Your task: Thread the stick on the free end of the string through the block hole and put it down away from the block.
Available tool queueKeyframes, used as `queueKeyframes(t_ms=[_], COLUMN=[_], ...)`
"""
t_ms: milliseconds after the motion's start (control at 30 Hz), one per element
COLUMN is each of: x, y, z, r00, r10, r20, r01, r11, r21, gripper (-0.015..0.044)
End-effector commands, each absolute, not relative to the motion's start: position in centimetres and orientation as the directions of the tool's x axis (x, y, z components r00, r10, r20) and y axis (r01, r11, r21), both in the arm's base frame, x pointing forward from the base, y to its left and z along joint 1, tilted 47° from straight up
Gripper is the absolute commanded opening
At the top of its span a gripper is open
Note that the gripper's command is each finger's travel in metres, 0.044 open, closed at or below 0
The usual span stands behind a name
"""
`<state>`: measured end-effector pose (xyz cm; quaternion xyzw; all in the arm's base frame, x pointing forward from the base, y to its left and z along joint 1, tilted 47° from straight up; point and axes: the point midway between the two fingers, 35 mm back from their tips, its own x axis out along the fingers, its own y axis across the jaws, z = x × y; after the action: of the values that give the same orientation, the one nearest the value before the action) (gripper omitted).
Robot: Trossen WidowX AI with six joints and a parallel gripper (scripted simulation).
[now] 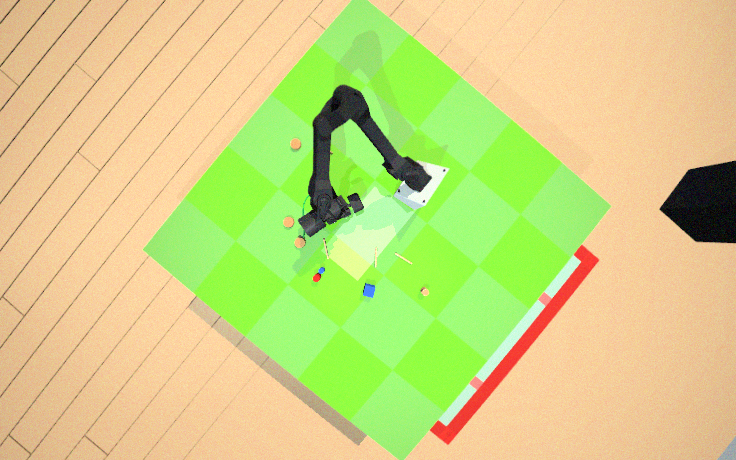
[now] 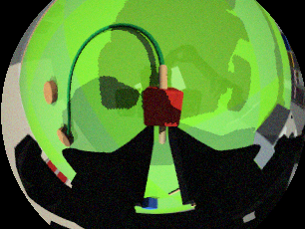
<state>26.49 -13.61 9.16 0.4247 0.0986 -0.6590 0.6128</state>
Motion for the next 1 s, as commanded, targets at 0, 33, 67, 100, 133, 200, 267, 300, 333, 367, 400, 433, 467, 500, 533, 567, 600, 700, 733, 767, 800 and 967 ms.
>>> queueKeyframes(t_ms=[0, 33, 67, 100, 133, 200, 267, 300, 333, 367, 400, 433, 467, 500, 533, 567, 600, 700, 733, 767, 800, 967], x=[26.49, 26.49, 26.49, 26.49, 26.49, 26.49, 26.50, 26.51, 26.54, 26.57, 26.60, 26.64, 26.68, 26.71, 26.71, 26.71, 26.71, 26.65, 26.65, 26.65, 26.66, 26.71], y=[-13.61, -13.61, -13.61, -13.61, -13.61, -13.61, -13.61, -13.62, -13.62, -13.62, -13.62, -13.63, -13.64, -13.66, -13.66, -13.63, -13.59, -13.50, -13.49, -13.48, -13.47, -13.41], z=[9.17, 9.17, 9.17, 9.17, 9.17, 9.17, 9.16, 9.14, 9.10, 9.06, 9.02, 8.97, 8.93, 8.91, 8.91, 8.90, 8.88, 8.78, 8.77, 8.75, 8.74, 8.68], r00=[0.112, 0.112, 0.112, 0.112, 0.112, 0.112, 0.111, 0.107, 0.102, 0.097, 0.090, 0.082, 0.074, 0.068, 0.066, 0.065, 0.064, 0.060, 0.059, 0.058, 0.058, 0.055], r10=[-0.724, -0.724, -0.724, -0.724, -0.724, -0.724, -0.726, -0.730, -0.736, -0.743, -0.751, -0.762, -0.772, -0.778, -0.780, -0.780, -0.779, -0.777, -0.777, -0.777, -0.777, -0.776], r20=[-0.681, -0.681, -0.681, -0.681, -0.681, -0.681, -0.679, -0.675, -0.670, -0.663, -0.654, -0.643, -0.631, -0.624, -0.622, -0.623, -0.624, -0.626, -0.626, -0.627, -0.627, -0.628], r01=[0.891, 0.891, 0.891, 0.891, 0.891, 0.891, 0.891, 0.890, 0.889, 0.888, 0.886, 0.884, 0.882, 0.881, 0.880, 0.878, 0.876, 0.875, 0.875, 0.875, 0.875, 0.876], r11=[-0.229, -0.229, -0.229, -0.229, -0.229, -0.229, -0.230, -0.232, -0.234, -0.237, -0.239, -0.242, -0.245, -0.247, -0.248, -0.252, -0.256, -0.261, -0.262, -0.262, -0.262, -0.264], r21=[0.391, 0.391, 0.391, 0.391, 0.391, 0.391, 0.391, 0.392, 0.393, 0.394, 0.397, 0.399, 0.402, 0.404, 0.405, 0.407, 0.409, 0.408, 0.407, 0.407, 0.406, 0.404], gripper=[0.0000, 0.0000, 0.0000, 0.0000, 0.0000, 0.0000, 0.0000, 0.0000, 0.0000, 0.0000, 0.0000, 0.0000, 0.0000, 0.0000, 0.0000, 0.0000, 0.0000, 0.0000, 0.0000, 0.0000, 0.0000, 0.0000])
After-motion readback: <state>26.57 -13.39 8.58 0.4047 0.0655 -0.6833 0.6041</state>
